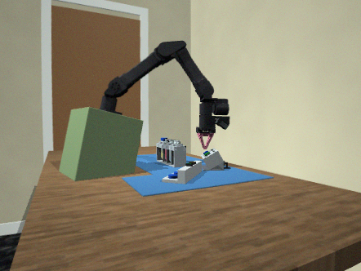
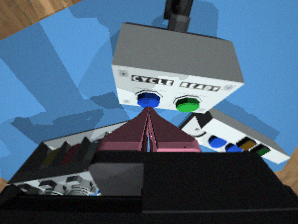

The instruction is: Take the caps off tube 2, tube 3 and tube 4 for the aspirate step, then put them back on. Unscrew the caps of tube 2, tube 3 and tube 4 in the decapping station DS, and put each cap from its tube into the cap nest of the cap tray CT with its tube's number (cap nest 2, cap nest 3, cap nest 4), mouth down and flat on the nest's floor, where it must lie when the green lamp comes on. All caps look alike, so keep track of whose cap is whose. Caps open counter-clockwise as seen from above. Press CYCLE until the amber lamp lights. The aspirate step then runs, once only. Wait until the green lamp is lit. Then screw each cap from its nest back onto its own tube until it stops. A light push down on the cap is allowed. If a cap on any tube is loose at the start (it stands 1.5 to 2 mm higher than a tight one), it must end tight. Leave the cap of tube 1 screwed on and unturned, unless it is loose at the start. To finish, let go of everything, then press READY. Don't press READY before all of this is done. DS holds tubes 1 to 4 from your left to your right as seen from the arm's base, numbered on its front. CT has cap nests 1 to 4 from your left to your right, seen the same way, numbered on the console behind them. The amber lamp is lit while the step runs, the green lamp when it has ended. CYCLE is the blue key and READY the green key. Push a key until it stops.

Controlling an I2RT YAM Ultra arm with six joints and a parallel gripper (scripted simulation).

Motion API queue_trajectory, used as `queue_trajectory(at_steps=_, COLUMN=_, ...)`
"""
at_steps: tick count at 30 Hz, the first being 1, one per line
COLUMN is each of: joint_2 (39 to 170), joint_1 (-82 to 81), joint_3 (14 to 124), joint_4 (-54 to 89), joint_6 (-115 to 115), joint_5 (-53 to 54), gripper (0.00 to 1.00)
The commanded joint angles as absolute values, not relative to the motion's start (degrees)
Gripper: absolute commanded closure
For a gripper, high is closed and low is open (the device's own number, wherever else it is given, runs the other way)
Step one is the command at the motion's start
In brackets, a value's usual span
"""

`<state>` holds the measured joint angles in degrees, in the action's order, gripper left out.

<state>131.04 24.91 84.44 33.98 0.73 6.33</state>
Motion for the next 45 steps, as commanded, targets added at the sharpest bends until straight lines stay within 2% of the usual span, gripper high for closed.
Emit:
queue_trajectory(at_steps=1, joint_2=130.22, joint_1=24.97, joint_3=84.64, joint_4=33.24, joint_6=0.70, joint_5=6.33, gripper=1.00)
queue_trajectory(at_steps=45, joint_2=131.81, joint_1=24.78, joint_3=85.61, joint_4=32.60, joint_6=0.51, joint_5=6.29, gripper=1.00)
